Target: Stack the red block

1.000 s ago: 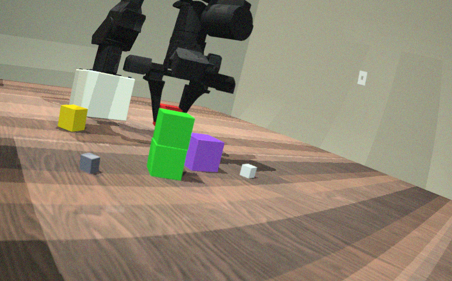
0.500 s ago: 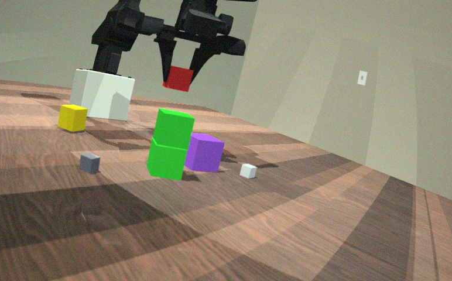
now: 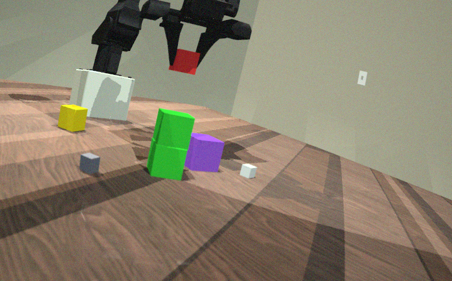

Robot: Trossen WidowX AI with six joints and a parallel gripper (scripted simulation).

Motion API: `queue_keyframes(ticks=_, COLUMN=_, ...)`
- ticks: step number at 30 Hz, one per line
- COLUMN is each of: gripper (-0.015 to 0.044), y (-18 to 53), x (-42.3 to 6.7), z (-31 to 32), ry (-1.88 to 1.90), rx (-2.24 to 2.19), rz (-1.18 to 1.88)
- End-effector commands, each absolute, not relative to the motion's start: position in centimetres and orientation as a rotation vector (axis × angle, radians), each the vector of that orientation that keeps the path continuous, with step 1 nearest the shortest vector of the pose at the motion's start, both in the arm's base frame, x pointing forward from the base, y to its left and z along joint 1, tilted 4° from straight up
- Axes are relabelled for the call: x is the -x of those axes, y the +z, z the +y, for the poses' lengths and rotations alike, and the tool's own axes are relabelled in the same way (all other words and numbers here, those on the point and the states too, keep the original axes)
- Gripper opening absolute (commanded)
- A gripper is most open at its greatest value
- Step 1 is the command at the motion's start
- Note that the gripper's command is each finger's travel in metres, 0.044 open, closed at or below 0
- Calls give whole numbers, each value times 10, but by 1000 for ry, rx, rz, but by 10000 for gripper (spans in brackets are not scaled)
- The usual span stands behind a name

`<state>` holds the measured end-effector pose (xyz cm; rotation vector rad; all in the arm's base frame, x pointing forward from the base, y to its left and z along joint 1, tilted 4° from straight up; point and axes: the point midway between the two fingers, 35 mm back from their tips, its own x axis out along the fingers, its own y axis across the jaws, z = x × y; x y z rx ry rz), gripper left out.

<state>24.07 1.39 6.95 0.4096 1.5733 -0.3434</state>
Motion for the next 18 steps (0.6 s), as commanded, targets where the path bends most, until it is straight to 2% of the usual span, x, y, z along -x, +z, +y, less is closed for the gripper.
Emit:
queue_keyframes(ticks=1, gripper=0, y=70, x=-252, z=8, ry=-343, rx=-408, rz=1578)
queue_keyframes(ticks=18, gripper=0, y=73, x=-318, z=-37, ry=-346, rx=-405, rz=1570)
